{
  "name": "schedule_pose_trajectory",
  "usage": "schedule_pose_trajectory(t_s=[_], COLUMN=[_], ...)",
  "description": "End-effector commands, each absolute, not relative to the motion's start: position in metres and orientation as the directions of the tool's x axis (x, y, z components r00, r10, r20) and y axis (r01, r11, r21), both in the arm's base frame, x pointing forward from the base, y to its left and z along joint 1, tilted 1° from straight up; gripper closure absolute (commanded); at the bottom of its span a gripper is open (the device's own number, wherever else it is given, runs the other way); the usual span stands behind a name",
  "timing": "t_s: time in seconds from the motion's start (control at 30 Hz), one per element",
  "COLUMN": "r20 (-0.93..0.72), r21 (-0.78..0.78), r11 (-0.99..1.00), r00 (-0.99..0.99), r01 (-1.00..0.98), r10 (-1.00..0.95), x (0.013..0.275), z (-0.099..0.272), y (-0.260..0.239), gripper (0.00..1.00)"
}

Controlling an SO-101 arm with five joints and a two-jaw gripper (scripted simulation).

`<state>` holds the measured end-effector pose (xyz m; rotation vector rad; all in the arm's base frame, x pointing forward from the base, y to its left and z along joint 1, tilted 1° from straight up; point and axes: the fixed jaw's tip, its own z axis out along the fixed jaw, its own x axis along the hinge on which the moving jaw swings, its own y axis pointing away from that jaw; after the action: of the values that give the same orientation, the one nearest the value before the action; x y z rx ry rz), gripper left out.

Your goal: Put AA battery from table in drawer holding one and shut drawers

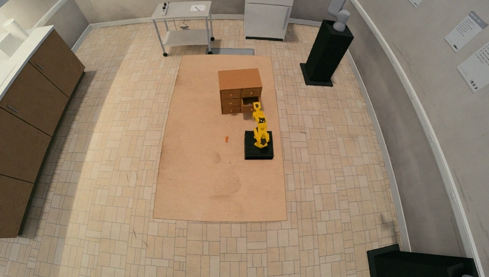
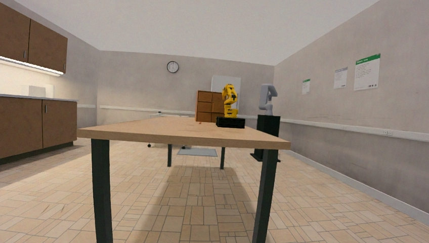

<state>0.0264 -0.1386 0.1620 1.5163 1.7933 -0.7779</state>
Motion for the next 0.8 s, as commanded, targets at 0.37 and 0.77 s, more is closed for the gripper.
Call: schedule_pose_trajectory(t_s=[0.37,0.77], r20=[-0.872,-0.872], r21=[-0.028,-0.028], r11=[0.132,0.291], r00=[-0.089,-0.166], r01=[0.991,0.956], r10=[0.481,0.46], x=[0.021,0.04], z=[0.2,0.2], y=[-0.115,-0.11], gripper=[0.79,0.79])
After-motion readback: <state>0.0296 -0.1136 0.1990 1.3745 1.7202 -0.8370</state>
